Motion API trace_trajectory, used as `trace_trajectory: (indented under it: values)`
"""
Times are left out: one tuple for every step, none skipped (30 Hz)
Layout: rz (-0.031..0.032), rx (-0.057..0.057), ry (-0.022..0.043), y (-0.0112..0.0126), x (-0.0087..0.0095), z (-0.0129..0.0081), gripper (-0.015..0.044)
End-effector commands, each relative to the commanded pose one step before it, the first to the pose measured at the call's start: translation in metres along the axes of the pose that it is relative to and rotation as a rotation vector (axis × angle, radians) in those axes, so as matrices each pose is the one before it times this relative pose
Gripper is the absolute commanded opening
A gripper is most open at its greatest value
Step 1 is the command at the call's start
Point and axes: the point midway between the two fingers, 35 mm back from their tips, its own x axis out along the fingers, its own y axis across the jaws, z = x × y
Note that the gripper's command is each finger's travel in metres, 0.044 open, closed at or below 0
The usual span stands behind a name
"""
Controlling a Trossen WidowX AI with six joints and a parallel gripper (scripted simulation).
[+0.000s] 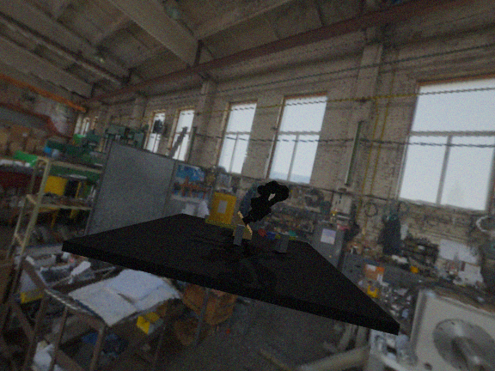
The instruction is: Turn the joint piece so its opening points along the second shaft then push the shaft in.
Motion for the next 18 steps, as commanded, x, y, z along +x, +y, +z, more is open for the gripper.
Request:
trace_trajectory:
  values:
    - [-0.00063, 0.0946, -0.01909, -0.00023, 0.0012, -0.00094, 0.044]
    - [0.00051, 0.0249, -0.00405, 0.00008, 0.00032, -0.0002, 0.044]
    - [0.00064, 0.0249, -0.00402, 0.00008, 0.00032, -0.0002, 0.044]
    - [0.00063, 0.0204, -0.00329, 0.00006, 0.00026, -0.00017, 0.044]
    - [0.00042, 0.0123, -0.00197, 0.00004, 0.00015, -0.0001, 0.044]
    - [0.00015, 0.0041, -0.00065, 0.00001, 0.00005, -0.00003, 0.044]
    - [0.0, 0.0, 0.0, 0.0, 0.0, 0.0, 0.044]
    - [0.0, 0.0, 0.0, 0.0, 0.0, 0.0, 0.044]
    - [0.0, 0.0, 0.0, 0.0, 0.0, 0.0, 0.044]
    - [-0.00001, 0.0, -0.00009, 0.0001, 0.00077, -0.0001, 0.044]
    - [-0.00003, 0.0, -0.00025, 0.00029, 0.0023, -0.0003, 0.044]
    - [-0.00003, 0.0, -0.00037, 0.00045, 0.00383, -0.00053, 0.044]
    - [0.0, 0.0, -0.00037, 0.00048, 0.00463, -0.0007, 0.044]
    - [0.00003, -0.0001, -0.00029, 0.00042, 0.00463, -0.00075, 0.044]
    - [0.00006, -0.0001, -0.00021, 0.00035, 0.00462, -0.00081, 0.044]
    - [0.00009, -0.0001, -0.00013, 0.00028, 0.00461, -0.00086, 0.044]
    - [0.00011, -0.0001, -0.00005, 0.00021, 0.0046, -0.00091, 0.044]
    - [0.00014, -0.0001, 0.00003, 0.00014, 0.00459, -0.00096, 0.044]
